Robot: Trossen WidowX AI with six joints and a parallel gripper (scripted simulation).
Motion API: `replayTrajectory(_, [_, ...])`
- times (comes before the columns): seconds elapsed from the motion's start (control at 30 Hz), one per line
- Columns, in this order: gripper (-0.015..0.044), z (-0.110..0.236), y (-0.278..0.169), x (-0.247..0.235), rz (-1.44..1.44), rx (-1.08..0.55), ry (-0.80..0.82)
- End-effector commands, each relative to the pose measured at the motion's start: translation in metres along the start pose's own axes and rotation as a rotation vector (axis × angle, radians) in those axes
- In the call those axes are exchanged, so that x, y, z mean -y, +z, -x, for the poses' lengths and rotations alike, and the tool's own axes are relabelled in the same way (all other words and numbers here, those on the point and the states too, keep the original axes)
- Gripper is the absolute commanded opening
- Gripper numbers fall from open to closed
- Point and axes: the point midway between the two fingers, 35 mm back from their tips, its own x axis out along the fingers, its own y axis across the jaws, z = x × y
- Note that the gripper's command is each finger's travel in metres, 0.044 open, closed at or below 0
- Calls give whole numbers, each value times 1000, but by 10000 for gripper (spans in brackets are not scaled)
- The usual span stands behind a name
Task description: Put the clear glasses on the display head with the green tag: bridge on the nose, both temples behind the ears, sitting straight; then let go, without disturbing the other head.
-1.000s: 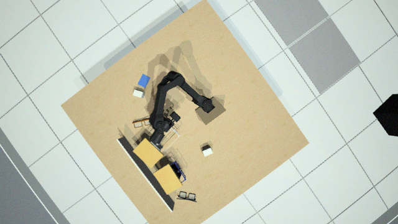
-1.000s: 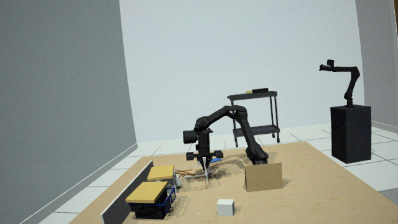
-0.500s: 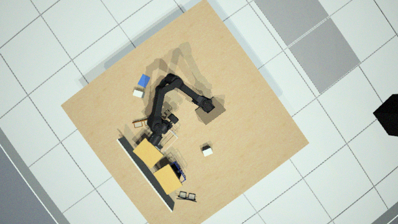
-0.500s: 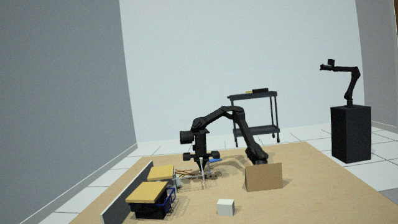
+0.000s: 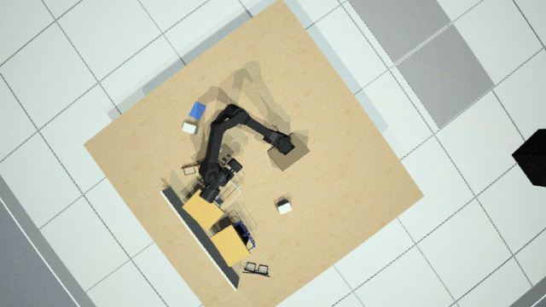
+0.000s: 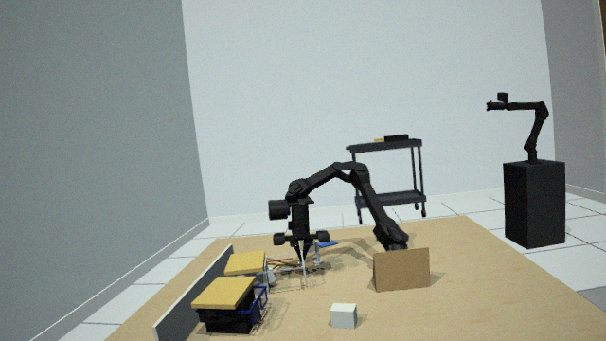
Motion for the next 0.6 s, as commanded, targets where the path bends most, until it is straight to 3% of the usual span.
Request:
replayTrajectory(0.0, [0,1,1,-7,-1,3,6])
replayTrajectory(0.57, [0,0,2,-29,-2,3,7])
